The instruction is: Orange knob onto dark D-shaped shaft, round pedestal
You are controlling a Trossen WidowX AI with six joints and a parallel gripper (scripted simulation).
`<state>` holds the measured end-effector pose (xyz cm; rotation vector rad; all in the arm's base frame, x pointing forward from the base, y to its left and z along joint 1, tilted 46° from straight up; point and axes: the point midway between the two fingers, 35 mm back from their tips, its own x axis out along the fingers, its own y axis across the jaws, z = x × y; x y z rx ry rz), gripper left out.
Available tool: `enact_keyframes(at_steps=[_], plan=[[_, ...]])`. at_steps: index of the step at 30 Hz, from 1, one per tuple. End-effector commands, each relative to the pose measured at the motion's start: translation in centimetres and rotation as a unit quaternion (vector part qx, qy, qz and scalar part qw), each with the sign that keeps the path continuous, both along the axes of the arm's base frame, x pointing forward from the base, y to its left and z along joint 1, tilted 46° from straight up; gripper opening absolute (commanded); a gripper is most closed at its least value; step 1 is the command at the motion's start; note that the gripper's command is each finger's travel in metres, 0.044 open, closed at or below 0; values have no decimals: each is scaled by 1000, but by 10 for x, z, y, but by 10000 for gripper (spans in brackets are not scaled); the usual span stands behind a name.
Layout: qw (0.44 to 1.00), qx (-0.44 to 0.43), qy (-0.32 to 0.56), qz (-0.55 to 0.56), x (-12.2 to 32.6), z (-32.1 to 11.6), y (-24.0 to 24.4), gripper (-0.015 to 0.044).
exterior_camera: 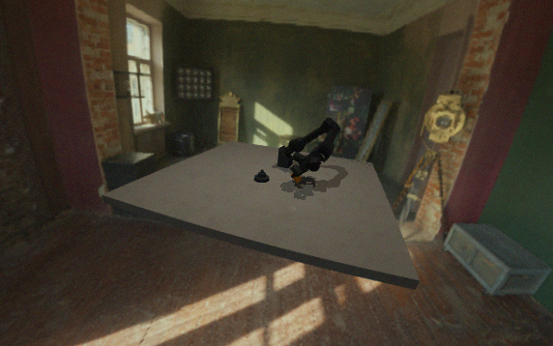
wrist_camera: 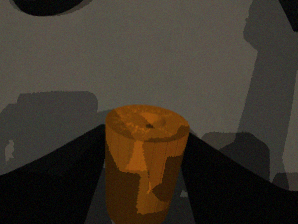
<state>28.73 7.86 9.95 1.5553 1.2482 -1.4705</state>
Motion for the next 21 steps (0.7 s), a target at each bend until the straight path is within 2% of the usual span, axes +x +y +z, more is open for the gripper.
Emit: enact_keyframes(at_steps=[1,21], plan=[[999,-36,12,3,2,4,2,179],[978,-194,70,29,9,19,17,179]])
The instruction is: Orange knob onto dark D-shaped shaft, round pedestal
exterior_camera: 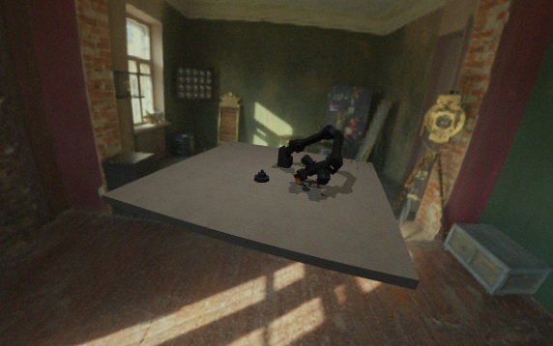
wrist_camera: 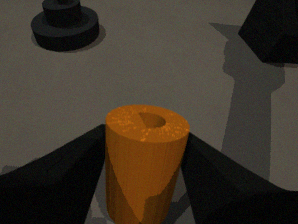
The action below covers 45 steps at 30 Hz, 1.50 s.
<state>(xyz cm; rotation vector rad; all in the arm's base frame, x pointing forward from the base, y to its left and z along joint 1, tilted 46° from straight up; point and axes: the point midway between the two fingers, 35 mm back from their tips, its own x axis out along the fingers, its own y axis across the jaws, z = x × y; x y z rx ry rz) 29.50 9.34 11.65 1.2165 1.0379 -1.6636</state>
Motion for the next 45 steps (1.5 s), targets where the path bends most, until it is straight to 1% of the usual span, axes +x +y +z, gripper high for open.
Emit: enact_keyframes(at_steps=[1,19,22,23,45], plan=[[999,-36,11,3,2,3,3,179],[999,-41,2,6,4,11,8,179],[999,-40,8,9,3,8,8,258],[999,-40,8,9,3,8,8,260],[999,-40,8,9,3,8,8,260]])
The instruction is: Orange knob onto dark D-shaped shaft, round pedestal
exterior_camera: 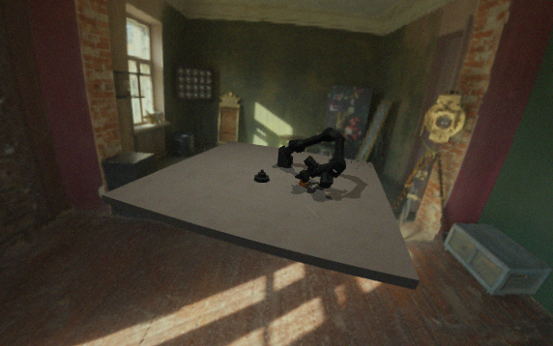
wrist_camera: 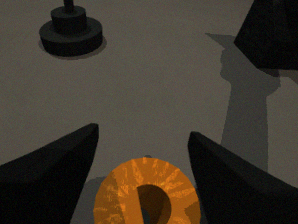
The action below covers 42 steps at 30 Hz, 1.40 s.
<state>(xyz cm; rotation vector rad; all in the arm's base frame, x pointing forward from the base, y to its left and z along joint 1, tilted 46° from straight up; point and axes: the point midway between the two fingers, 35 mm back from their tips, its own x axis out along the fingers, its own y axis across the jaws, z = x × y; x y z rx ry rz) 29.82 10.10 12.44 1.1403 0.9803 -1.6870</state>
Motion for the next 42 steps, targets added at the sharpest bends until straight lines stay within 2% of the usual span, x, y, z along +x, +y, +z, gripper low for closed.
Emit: enact_keyframes(at_steps=[1,8,16,22,29,33,38,40,42], plan=[[1000,0,0,0,0,0,0,260],[1000,0,0,0,0,0,0,440],[1000,1,-1,0,0,1,-2,440],[998,14,-64,11,-14,50,-52,440],[997,23,-70,10,-17,55,-58,440],[980,187,-59,-33,-23,46,-57,440],[896,418,-129,-76,-16,62,-59,440],[863,471,-163,-82,-12,71,-63,440],[859,477,-168,-83,-12,72,-63,440]])
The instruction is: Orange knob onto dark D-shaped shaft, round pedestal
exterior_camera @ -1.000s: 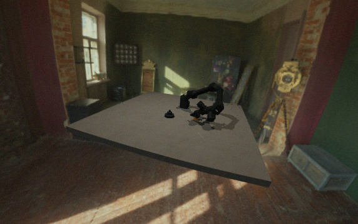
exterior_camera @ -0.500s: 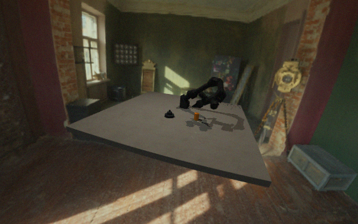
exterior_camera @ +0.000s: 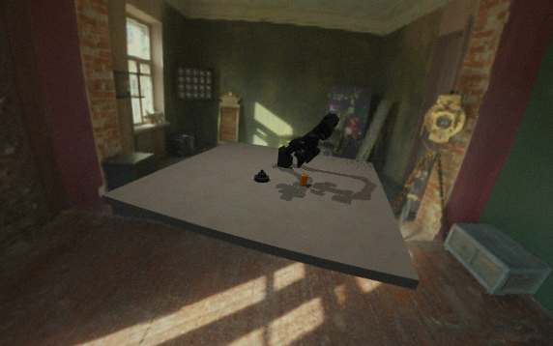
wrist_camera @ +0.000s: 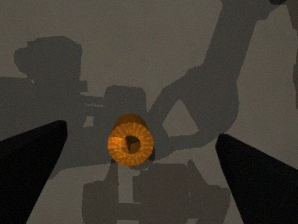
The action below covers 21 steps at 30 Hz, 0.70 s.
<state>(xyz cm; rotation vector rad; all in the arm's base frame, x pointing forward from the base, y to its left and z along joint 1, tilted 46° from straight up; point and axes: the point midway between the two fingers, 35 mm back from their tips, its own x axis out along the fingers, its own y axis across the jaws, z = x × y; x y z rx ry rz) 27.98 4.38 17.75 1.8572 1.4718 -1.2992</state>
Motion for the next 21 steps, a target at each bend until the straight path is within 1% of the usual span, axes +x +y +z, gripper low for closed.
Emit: enact_keyframes(at_steps=[1,15,18,21], plan=[[989,126,-77,-28,6,19,-6,440],[988,126,-82,-22,6,19,-6,440],[980,117,-148,64,6,19,-6,440],[951,103,-232,176,6,19,-6,440]])
